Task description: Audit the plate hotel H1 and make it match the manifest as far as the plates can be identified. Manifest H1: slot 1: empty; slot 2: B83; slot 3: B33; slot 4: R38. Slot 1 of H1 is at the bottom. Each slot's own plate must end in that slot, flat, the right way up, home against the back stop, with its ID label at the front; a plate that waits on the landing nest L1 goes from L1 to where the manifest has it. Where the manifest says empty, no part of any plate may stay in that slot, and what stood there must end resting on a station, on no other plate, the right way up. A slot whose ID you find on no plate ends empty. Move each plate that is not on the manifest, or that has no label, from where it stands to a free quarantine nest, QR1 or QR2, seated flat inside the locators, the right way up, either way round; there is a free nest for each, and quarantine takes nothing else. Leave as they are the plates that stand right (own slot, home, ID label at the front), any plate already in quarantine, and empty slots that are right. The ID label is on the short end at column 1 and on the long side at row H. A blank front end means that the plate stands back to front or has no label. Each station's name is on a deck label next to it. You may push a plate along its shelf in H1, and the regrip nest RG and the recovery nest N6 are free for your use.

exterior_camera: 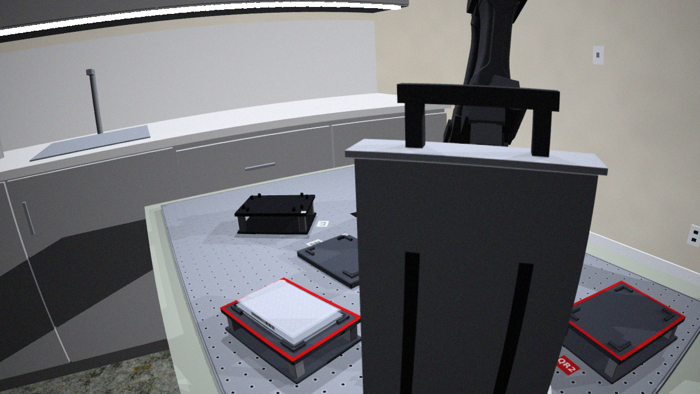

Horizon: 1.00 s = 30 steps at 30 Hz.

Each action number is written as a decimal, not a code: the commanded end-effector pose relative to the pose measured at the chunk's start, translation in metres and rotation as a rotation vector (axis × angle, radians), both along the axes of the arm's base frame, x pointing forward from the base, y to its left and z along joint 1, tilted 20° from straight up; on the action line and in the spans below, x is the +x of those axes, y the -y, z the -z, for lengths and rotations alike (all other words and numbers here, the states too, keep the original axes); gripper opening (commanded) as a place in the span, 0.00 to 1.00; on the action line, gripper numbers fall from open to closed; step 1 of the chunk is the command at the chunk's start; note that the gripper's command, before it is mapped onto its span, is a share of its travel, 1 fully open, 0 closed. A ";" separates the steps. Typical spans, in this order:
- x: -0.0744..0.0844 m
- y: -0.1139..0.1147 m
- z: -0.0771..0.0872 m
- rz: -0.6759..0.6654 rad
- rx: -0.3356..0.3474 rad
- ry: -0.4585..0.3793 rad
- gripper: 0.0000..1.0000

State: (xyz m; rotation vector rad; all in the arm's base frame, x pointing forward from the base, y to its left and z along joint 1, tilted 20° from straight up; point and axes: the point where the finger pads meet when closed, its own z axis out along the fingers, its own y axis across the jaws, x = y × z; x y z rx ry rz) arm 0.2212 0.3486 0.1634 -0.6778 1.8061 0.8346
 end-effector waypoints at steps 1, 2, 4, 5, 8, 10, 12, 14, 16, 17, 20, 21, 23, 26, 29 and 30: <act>0.010 -0.007 -0.018 0.007 0.037 0.032 0.00; 0.010 -0.008 -0.018 0.006 0.037 0.032 0.00; 0.012 -0.009 -0.018 0.008 0.037 0.032 0.00; 0.012 -0.009 -0.019 0.008 0.037 0.032 0.00; 0.013 -0.011 -0.019 0.007 0.037 0.032 0.00; 0.013 -0.011 -0.019 0.007 0.037 0.032 0.00; 0.014 -0.011 -0.019 0.008 0.037 0.032 0.00; 0.015 -0.012 -0.019 0.008 0.036 0.032 0.00; 0.016 -0.013 -0.019 0.009 0.034 0.030 0.00; 0.017 -0.013 -0.019 0.009 0.032 0.030 0.00; 0.017 -0.015 -0.018 0.006 0.028 0.027 0.00; 0.017 -0.015 -0.018 0.006 0.027 0.026 0.00; 0.019 -0.016 -0.017 0.008 0.024 0.024 0.00; 0.020 -0.017 -0.017 0.009 0.022 0.023 0.00; 0.020 -0.018 -0.020 0.006 0.028 0.027 0.00; 0.021 -0.019 -0.019 0.007 0.026 0.025 0.00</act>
